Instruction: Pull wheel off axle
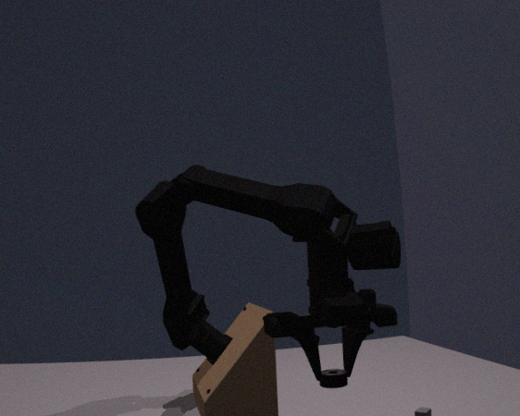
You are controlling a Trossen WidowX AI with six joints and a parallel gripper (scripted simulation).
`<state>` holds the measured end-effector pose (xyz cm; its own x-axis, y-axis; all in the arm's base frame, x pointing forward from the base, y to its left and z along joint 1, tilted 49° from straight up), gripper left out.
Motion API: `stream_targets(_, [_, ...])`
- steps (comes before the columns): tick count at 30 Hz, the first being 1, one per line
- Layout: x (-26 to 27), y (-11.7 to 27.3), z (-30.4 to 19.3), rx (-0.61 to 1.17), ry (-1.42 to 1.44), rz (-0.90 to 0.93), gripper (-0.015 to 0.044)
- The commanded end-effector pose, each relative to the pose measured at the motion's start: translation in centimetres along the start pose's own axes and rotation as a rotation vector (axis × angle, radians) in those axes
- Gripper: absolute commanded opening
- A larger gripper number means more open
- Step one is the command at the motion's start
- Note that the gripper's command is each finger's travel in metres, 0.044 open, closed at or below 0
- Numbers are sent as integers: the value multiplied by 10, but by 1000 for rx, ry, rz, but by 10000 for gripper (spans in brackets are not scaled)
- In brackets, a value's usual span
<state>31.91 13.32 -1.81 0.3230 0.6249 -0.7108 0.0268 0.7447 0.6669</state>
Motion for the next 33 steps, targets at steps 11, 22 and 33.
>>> stream_targets(11, [2, -51, 0, 1, 0, 0, 0])
stream_targets(22, [0, -101, -2, 0, 0, -6, 0])
stream_targets(33, [-1, -95, -1, 15, -8, -8, 289])
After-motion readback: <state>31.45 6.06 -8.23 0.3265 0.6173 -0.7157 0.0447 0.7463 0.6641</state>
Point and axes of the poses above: the point midway between the two fingers, 35 mm back from their tips, its own y axis back along the fingers, its own x axis across the jaws, z = x × y, the point moved 6 cm from there along y, back along the fingers, and after that the axes turned 13 degrees about -y, right-handed, at the moved point
